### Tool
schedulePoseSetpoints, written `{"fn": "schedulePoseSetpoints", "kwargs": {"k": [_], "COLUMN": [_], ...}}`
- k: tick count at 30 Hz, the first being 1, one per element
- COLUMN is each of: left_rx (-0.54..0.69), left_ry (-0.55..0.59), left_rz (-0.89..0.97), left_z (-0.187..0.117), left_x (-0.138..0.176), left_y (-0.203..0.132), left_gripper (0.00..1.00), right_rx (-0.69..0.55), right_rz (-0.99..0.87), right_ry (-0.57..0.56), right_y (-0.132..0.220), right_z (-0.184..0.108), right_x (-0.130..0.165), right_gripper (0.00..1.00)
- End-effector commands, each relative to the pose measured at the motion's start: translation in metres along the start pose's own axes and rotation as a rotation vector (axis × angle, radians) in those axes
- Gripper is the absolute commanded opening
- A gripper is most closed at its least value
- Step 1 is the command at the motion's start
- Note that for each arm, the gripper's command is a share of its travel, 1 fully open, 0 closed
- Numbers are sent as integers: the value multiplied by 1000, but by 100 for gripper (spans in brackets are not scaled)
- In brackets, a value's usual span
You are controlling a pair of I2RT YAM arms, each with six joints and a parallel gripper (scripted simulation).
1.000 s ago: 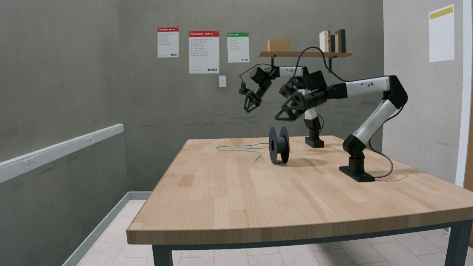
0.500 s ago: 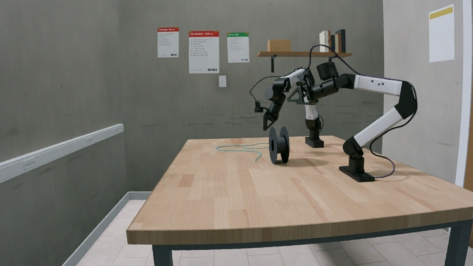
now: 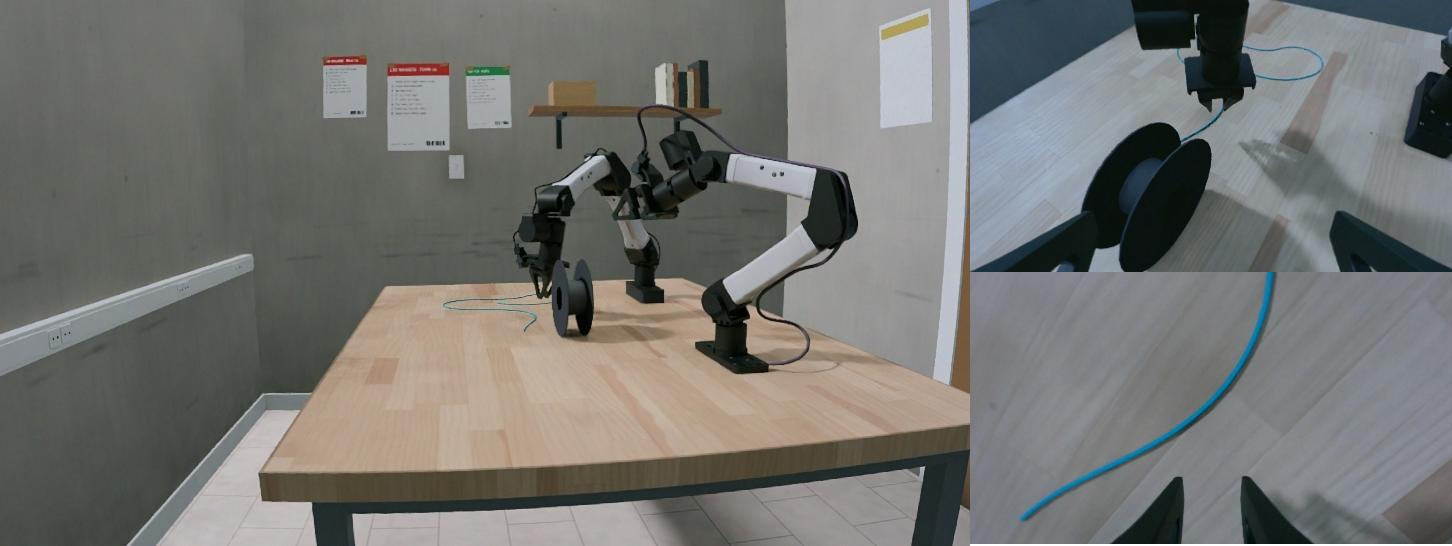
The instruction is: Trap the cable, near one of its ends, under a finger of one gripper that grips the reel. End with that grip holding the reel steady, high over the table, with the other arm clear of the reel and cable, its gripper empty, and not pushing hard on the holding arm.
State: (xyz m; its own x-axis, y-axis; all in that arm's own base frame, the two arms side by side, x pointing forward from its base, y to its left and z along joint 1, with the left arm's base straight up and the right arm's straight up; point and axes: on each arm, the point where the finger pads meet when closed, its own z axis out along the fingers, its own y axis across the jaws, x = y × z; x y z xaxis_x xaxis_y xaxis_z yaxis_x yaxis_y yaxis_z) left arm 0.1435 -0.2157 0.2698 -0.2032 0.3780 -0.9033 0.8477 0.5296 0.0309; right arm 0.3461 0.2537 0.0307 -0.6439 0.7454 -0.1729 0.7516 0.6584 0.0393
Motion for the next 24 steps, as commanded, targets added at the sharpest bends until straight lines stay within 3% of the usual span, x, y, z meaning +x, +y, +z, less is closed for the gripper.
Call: {"fn": "schedulePoseSetpoints", "kwargs": {"k": [1, 8, 24], "left_rx": [4, -15, -5], "left_ry": [32, 41, 33], "left_rz": [-11, -24, -11], "left_z": [2, 8, 14], "left_x": [11, 20, 21], "left_y": [-2, 2, 4], "left_gripper": [100, 100, 100], "right_rx": [21, 67, 88], "right_rz": [228, 446, 438], "right_ry": [93, 174, 161], "right_y": [11, 20, 13], "right_z": [1, 32, 60], "right_x": [5, -3, -3], "right_gripper": [26, 26, 26]}}
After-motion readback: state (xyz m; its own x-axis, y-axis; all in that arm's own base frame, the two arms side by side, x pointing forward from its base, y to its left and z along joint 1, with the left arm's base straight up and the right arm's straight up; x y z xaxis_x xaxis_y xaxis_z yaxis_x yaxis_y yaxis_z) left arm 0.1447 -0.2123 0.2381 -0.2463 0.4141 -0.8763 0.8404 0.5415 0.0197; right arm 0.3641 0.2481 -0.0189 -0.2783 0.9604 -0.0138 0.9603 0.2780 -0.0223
